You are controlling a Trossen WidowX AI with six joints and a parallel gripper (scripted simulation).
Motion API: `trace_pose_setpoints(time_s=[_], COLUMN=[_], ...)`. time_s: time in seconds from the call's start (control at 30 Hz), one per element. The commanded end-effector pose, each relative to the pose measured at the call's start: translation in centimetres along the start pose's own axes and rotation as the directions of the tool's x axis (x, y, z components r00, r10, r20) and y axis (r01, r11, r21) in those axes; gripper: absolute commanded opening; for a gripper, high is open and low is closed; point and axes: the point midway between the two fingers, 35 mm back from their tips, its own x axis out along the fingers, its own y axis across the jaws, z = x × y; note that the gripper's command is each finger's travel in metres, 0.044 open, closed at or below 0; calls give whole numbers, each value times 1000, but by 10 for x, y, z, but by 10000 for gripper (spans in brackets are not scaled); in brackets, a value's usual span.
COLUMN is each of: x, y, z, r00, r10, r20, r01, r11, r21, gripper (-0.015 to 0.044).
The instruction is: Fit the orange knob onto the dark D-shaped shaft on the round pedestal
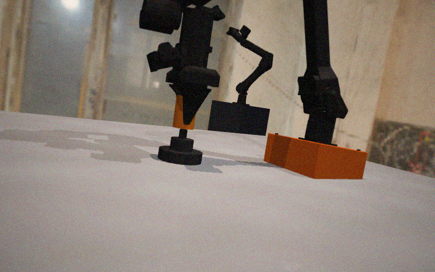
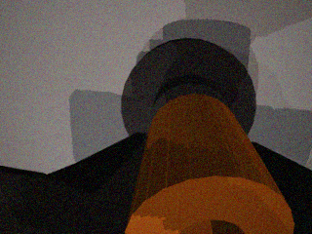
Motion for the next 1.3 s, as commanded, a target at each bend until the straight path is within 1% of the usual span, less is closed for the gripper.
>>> trace_pose_setpoints(time_s=[0.0,0.97,1.07,1.27], x=[1,4,4,4], y=[0,0,0,0], z=[1,-2,-2,-2], r00=[1000,1000,1000,1000], r10=[-2,-3,-3,-3], r20=[5,5,5,5], r01=[2,2,3,3], r11=[1000,1000,1000,1000], r21=[20,20,-11,-11], gripper=[0,0,0,0])
